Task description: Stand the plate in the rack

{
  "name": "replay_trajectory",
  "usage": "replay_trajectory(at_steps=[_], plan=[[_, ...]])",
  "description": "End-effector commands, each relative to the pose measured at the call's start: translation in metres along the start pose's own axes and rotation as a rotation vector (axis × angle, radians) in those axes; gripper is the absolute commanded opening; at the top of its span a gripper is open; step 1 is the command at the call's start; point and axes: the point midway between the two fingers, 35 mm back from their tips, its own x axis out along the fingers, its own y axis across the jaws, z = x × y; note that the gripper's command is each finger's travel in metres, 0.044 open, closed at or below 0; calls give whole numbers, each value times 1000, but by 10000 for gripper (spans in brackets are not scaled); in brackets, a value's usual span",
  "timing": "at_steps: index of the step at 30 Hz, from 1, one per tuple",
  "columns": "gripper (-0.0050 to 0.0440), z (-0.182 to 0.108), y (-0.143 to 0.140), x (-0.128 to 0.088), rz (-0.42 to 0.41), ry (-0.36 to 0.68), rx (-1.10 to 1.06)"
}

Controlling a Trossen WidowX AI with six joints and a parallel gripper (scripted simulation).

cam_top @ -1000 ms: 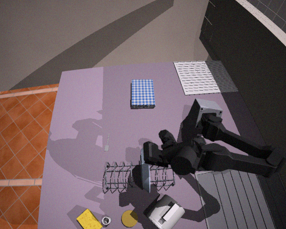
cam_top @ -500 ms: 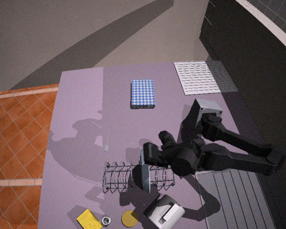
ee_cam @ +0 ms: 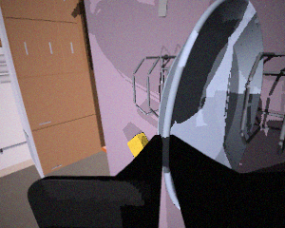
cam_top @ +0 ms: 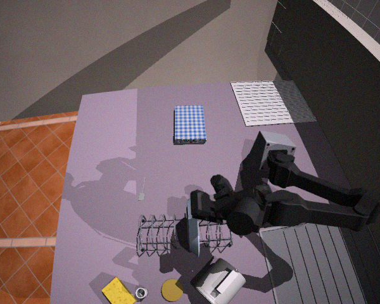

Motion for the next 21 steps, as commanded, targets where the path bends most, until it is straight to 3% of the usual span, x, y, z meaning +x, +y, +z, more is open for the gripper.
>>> replay_trajectory(at_steps=[1,21], plan=[[0,0,1,0,13,-3,0],[0,0,-6,6,14,-3,0]])
